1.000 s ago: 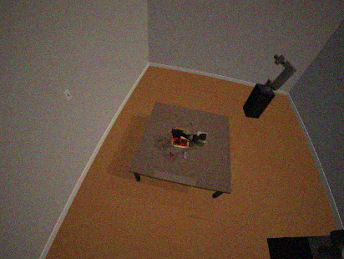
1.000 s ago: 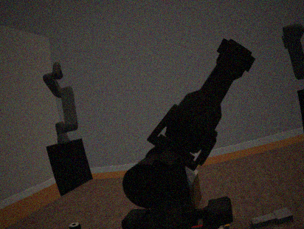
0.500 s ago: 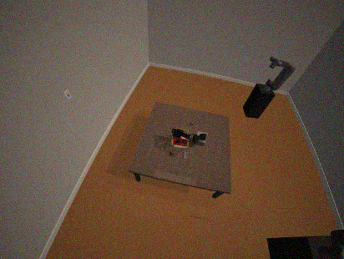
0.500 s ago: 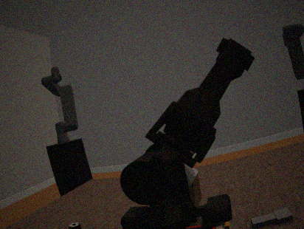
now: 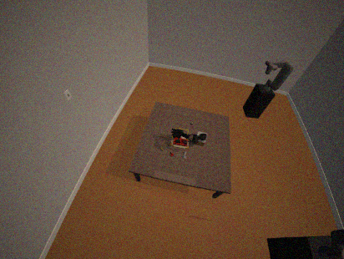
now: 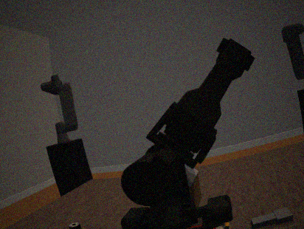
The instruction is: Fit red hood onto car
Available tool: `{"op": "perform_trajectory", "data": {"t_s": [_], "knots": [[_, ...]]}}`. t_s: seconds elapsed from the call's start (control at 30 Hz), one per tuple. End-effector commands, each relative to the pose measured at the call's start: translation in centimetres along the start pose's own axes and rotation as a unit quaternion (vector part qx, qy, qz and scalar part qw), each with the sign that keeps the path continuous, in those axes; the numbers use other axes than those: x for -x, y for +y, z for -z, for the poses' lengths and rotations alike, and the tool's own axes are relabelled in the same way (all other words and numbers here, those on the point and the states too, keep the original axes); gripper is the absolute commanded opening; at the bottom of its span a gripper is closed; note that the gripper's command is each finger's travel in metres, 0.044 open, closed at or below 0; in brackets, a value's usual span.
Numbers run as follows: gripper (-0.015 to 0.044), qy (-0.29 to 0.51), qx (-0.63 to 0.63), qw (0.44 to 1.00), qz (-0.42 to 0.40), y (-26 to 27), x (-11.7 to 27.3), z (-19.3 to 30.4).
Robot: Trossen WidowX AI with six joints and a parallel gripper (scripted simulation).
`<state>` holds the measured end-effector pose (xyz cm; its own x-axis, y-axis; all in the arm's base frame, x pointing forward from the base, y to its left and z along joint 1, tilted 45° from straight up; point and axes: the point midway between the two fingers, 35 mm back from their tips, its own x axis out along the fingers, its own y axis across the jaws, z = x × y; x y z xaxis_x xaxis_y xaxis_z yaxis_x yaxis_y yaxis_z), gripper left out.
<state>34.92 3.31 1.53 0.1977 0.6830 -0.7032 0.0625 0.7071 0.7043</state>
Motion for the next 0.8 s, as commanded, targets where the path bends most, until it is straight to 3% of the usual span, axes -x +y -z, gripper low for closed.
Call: {"op": "perform_trajectory", "data": {"t_s": [0.0, 0.77], "knots": [[0.0, 0.0, -0.002, 1.0, -0.001, -0.01, -0.11, 0.01], [0.0, 0.0, -0.002, 1.0, -0.001, 0.0, -1.01, 0.02]]}}
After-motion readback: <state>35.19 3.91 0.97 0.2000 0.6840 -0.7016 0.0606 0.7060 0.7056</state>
